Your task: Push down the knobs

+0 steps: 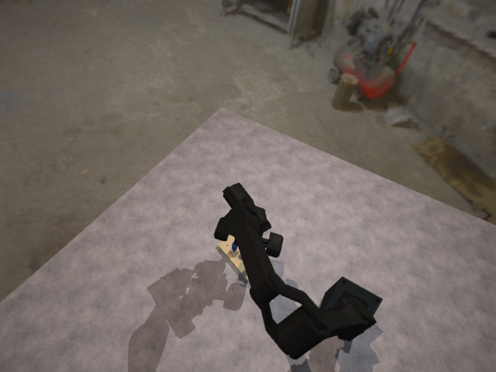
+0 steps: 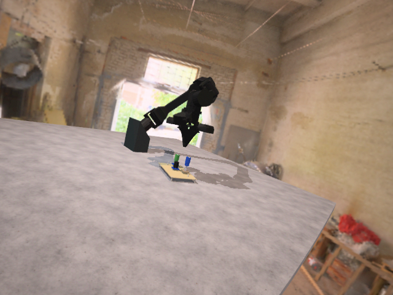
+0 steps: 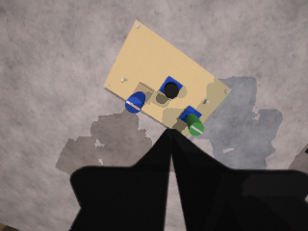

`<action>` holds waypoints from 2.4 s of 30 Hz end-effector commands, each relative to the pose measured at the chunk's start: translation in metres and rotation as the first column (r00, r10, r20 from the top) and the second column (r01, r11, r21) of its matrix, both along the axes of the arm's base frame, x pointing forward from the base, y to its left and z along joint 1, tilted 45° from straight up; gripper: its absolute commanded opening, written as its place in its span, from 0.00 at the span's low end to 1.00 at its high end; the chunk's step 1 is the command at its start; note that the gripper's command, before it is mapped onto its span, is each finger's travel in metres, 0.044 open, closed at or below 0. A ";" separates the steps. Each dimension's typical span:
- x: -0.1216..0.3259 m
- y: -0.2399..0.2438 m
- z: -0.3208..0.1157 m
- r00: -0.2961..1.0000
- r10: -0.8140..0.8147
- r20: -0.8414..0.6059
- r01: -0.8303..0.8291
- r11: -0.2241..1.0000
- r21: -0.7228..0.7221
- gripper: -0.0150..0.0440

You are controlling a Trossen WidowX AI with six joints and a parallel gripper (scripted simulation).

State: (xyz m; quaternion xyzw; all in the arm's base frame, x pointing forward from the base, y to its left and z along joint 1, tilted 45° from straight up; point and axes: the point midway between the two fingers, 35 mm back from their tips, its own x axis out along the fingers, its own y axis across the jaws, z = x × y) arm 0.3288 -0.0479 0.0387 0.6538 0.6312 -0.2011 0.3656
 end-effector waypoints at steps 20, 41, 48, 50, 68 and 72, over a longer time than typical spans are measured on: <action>0.024 -0.012 0.006 0.713 -0.468 -0.522 0.518 0.853 -0.058 0.25; 0.040 -0.020 0.009 0.230 -0.620 -0.750 0.745 0.608 -0.274 0.25; 0.042 -0.006 -0.005 0.231 -0.620 -0.750 0.745 0.608 -0.274 0.25; 0.042 -0.005 -0.005 0.231 -0.620 -0.750 0.745 0.608 -0.274 0.25; 0.044 0.009 -0.019 0.231 -0.619 -0.751 0.745 0.609 -0.273 0.25; 0.044 0.009 -0.019 0.231 -0.619 -0.751 0.745 0.609 -0.273 0.25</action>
